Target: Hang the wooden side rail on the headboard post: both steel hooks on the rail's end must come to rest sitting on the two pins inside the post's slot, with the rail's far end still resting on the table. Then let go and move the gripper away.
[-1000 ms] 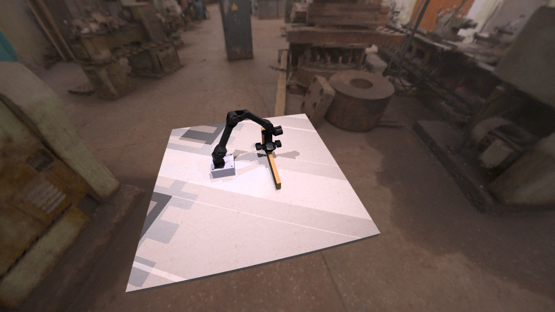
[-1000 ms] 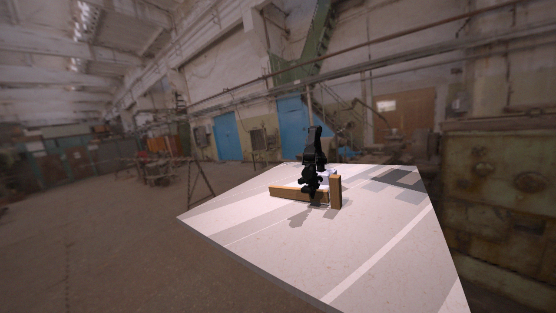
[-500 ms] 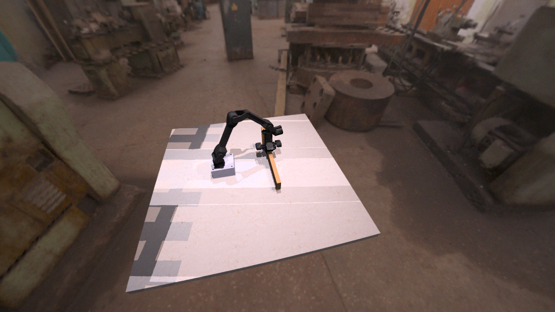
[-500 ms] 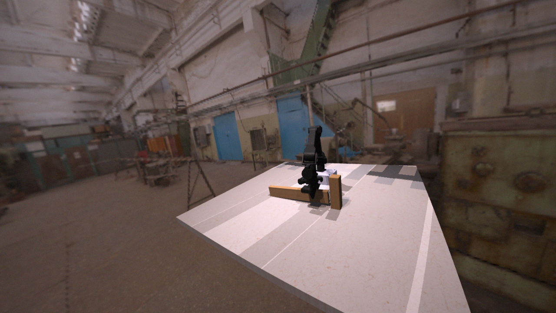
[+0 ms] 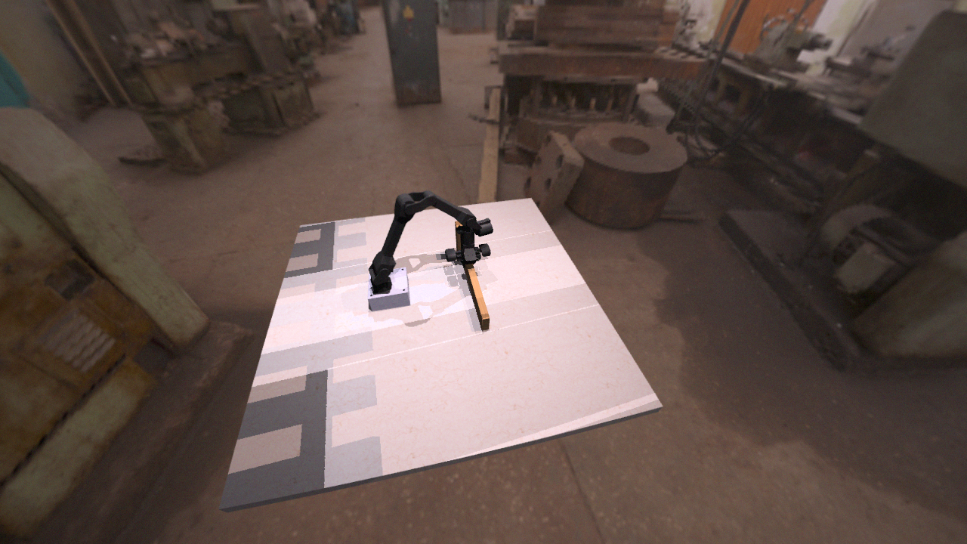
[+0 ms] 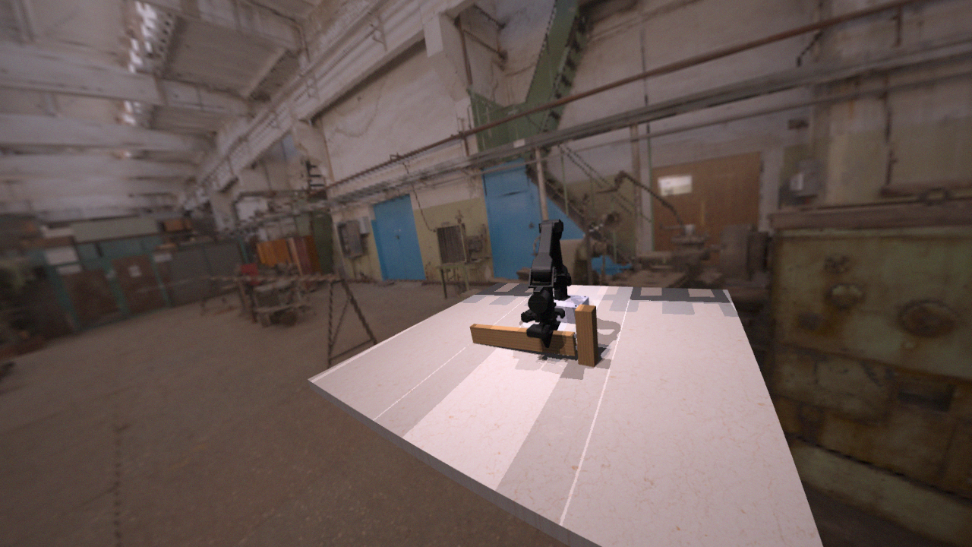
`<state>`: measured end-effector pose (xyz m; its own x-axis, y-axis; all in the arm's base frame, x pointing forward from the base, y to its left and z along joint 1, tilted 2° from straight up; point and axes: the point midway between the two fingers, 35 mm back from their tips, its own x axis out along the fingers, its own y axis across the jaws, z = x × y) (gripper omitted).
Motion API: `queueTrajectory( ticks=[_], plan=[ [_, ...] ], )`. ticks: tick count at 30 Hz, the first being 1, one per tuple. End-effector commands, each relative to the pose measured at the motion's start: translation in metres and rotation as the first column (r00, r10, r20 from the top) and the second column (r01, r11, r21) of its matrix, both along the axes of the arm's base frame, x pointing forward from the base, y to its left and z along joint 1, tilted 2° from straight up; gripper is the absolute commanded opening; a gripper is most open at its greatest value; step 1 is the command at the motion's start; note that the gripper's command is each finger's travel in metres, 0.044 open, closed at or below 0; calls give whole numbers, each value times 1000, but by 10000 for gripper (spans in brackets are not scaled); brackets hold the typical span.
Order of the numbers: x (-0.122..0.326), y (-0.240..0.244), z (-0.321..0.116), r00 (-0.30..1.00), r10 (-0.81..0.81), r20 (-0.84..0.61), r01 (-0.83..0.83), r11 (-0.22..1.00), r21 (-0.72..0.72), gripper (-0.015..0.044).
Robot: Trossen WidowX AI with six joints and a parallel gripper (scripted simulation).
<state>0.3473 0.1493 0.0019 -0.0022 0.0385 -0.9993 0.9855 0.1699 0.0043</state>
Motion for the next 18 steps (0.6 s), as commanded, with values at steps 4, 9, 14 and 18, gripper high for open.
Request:
queueTrajectory(
  ticks=[4, 9, 14, 18],
  plan=[
    [0, 2, 1, 1000, 0, 4, 0, 1000, 6, 0],
    [-1, 3, 1, 1000, 0, 4, 0, 1000, 6, 0],
    [-1, 3, 2, 1000, 0, 4, 0, 1000, 6, 0],
    [0, 3, 2, 1000, 0, 4, 0, 1000, 6, 0]
  ],
)
